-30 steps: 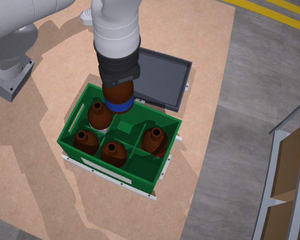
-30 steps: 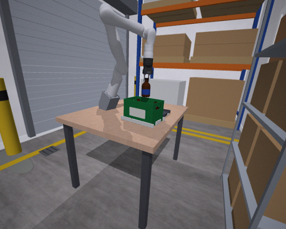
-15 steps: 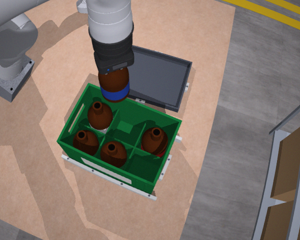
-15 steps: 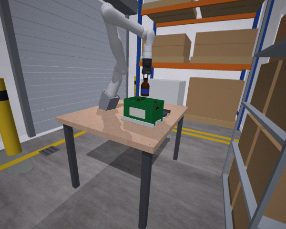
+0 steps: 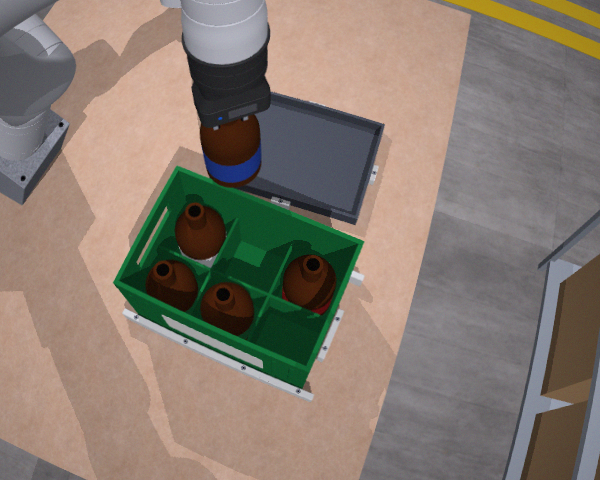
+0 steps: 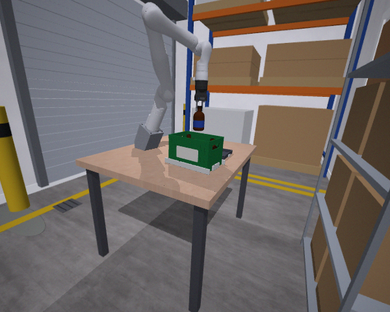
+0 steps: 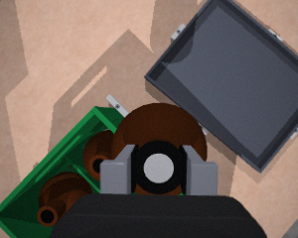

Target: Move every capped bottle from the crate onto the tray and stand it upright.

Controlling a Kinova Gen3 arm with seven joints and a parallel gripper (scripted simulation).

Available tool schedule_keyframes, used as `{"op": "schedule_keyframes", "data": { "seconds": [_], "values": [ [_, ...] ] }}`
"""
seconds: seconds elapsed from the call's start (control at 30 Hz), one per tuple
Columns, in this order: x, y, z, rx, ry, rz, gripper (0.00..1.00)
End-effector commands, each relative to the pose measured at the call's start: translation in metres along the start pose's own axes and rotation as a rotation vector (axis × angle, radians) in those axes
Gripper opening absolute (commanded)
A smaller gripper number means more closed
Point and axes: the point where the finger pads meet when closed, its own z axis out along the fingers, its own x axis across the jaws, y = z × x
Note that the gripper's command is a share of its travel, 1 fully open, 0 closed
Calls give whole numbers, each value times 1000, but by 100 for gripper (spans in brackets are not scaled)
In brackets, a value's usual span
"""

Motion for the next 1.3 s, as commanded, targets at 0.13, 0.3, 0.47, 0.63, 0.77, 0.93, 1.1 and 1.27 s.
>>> {"op": "schedule_keyframes", "data": {
  "seconds": [0.13,0.3,0.47,0.63,0.77,0.93,1.1,1.27],
  "values": [
    [7,-10,2,-6,-9,-10,0],
    [11,-15,1,-3,-3,-6,0],
    [17,-23,1,-4,-6,-8,0],
    [24,-31,2,-6,-8,-10,0],
    [26,-33,1,-2,-2,-4,0],
    [32,-41,2,-3,-4,-6,0],
    [38,-49,2,-5,-7,-8,0],
    [43,-55,3,-6,-8,-10,0]
  ]
}}
